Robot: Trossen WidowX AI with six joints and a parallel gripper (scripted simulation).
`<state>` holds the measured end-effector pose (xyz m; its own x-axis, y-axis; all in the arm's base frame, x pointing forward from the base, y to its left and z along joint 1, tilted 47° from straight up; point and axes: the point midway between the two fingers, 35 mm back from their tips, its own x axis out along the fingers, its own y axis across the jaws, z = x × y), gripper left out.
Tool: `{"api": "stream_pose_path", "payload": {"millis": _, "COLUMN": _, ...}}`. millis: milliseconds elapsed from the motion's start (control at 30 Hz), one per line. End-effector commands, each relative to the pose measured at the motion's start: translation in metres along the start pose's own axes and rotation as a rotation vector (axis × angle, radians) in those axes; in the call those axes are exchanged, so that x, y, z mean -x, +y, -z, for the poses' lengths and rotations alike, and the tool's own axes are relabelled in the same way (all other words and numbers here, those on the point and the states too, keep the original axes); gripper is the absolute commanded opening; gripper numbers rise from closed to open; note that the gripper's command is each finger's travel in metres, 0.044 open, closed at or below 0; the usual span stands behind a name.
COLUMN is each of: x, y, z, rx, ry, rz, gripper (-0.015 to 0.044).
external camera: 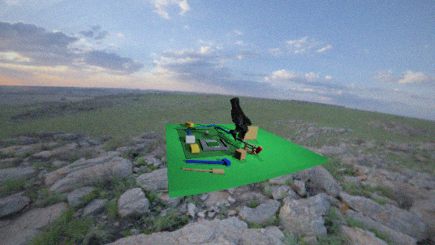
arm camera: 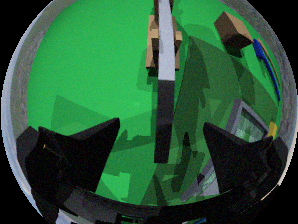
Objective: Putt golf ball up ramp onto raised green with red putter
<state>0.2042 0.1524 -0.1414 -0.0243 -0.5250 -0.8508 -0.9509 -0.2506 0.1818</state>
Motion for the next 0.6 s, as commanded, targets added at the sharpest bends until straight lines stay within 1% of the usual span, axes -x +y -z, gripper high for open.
{"api": "stream_pose_path", "payload": {"millis": 0, "x": -0.006, "y": 0.000, "z": 0.001, "rx": 0.008, "ry": 0.002, "rz": 0.003, "gripper": 0.0440}}
{"api": "stream_pose_path", "payload": {"millis": 567, "x": -0.028, "y": 0.000, "z": 0.008, "rx": 0.008, "ry": 0.003, "rz": 0.003, "gripper": 0.0440}}
